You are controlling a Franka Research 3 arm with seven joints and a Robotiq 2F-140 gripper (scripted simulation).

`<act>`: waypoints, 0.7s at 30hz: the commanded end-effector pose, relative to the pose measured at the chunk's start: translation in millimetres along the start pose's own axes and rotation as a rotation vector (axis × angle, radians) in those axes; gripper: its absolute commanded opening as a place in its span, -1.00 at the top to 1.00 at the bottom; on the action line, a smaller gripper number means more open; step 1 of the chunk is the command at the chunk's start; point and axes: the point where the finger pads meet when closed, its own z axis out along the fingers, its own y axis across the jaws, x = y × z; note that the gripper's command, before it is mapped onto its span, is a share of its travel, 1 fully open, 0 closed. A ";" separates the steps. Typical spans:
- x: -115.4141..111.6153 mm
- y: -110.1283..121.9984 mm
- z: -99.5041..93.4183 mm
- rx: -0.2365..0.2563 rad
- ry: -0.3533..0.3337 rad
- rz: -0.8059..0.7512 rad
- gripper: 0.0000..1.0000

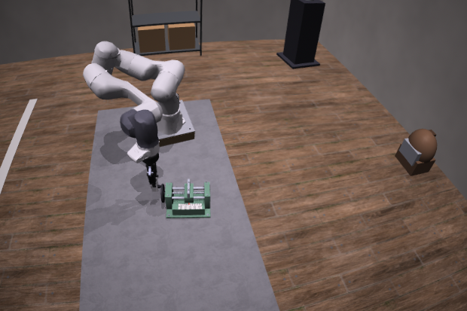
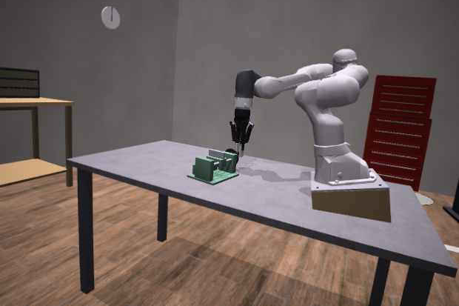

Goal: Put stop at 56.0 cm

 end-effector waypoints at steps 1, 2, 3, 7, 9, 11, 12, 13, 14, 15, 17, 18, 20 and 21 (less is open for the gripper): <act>-0.6 -3.1 -2.8 0.007 -0.003 -0.001 0.92; -0.6 -3.1 -2.8 0.007 -0.003 -0.001 0.92; -0.6 -3.2 -2.8 0.007 -0.003 -0.001 0.92; -0.6 -3.3 -2.9 0.007 -0.003 -0.001 0.92; -0.6 -3.4 -3.0 0.007 -0.003 -0.001 0.92; -0.6 -3.6 -3.2 0.007 -0.003 -0.001 0.92; -0.6 -3.6 -3.2 0.007 -0.003 -0.001 0.92; -0.6 -3.8 -3.3 0.007 -0.003 -0.001 0.92; -0.6 -3.9 -3.4 0.007 -0.003 -0.001 0.92; -0.6 -4.0 -3.5 0.007 -0.003 -0.001 0.92; -0.6 -4.3 -3.7 0.007 -0.003 -0.001 0.92; -0.6 -4.4 -3.8 0.007 -0.003 -0.001 0.92; -0.6 -4.8 -4.0 0.007 -0.003 -0.001 0.92; -0.6 -5.0 -4.2 0.007 -0.003 -0.001 0.92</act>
